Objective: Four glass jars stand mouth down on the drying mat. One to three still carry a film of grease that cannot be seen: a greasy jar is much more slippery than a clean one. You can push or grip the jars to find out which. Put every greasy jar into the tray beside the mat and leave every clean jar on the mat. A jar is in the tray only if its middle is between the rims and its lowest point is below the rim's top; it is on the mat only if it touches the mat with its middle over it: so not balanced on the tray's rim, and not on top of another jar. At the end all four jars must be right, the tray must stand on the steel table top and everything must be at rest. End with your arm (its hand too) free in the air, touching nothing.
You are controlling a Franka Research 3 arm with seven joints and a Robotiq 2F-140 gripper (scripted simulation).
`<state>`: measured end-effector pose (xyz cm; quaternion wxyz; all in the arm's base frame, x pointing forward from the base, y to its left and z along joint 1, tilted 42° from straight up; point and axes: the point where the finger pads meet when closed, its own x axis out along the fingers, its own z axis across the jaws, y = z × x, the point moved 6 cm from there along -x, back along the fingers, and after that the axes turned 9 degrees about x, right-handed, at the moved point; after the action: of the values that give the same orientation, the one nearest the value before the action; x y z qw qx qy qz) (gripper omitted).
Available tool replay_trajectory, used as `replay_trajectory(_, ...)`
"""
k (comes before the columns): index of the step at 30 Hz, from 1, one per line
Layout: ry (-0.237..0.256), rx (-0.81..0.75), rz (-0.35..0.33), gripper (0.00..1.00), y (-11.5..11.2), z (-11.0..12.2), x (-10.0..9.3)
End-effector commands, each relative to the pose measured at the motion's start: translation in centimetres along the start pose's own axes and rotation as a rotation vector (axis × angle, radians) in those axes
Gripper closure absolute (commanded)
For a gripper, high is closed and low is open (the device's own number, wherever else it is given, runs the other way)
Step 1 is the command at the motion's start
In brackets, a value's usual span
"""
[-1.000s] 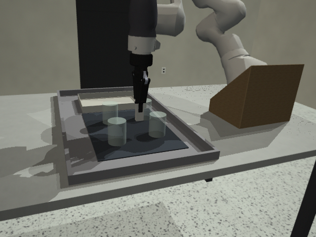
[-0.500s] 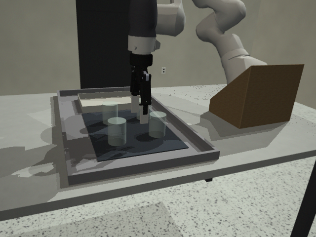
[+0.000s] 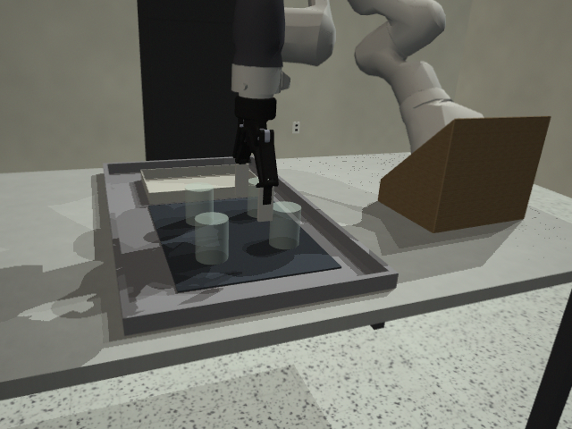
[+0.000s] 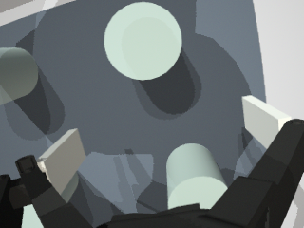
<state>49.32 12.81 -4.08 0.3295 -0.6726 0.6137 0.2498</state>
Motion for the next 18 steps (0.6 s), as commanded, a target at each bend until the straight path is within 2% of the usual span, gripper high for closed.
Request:
replay_trajectory(1,0.001,-0.002,0.003,0.00,0.0,0.0,0.0)
replay_trajectory(8,0.001,-0.002,0.003,0.00,0.0,0.0,-5.3)
replay_trajectory(10,0.001,-0.002,0.003,0.00,0.0,0.0,-5.3)
replay_trajectory(13,0.001,-0.002,0.003,0.00,0.0,0.0,-7.6)
replay_trajectory(14,0.001,-0.002,0.003,0.00,0.0,0.0,-7.6)
replay_trajectory(18,0.001,-0.002,0.003,0.00,0.8,-3.1,-7.6)
